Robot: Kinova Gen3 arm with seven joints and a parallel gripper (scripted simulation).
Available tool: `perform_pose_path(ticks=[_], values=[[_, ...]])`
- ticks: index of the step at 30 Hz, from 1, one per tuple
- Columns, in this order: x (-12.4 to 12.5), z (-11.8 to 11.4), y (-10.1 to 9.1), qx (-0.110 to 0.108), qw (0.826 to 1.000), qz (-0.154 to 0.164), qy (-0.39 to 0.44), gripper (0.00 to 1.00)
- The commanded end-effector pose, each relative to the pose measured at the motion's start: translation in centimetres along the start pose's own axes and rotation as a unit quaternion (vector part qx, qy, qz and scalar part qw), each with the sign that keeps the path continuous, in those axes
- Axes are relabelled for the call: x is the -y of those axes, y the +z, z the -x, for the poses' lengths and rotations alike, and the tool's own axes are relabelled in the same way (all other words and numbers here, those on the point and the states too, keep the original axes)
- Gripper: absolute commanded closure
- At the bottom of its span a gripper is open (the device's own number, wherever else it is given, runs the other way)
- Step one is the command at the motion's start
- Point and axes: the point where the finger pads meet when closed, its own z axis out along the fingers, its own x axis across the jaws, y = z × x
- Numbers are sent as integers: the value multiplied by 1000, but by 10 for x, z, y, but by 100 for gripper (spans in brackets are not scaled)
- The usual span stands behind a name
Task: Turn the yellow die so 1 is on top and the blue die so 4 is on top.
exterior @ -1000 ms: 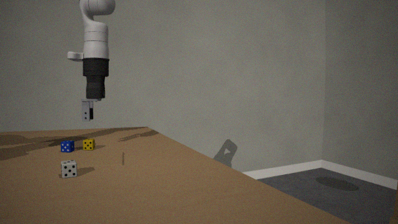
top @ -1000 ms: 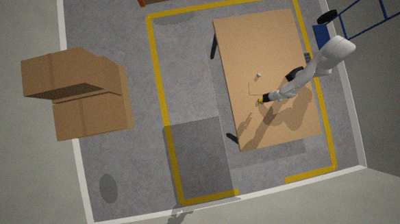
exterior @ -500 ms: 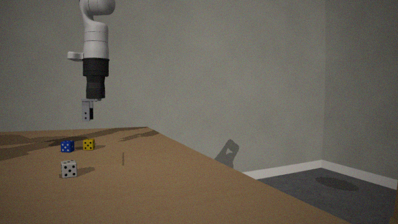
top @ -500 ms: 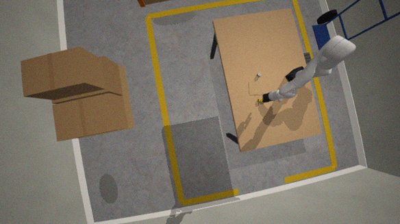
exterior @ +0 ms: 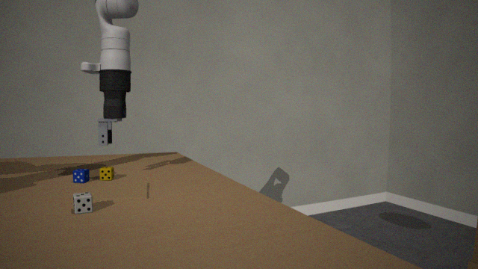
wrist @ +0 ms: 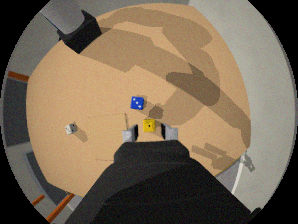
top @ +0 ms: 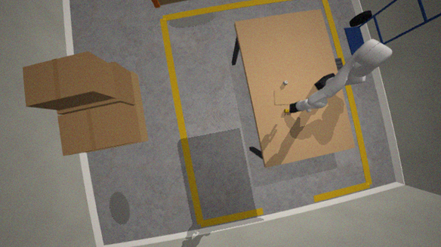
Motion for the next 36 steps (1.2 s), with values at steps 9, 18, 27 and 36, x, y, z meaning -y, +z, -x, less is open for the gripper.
perform_pose_path(ticks=[9, 18, 27, 36], values=[[0, 0, 4, 0, 1000, 0, 0, 13], [-1, 0, 12, 0, 1000, 0, 0, 13], [-1, 0, 26, 0, 1000, 0, 0, 13], [-1, 0, 36, 0, 1000, 0, 0, 13]])
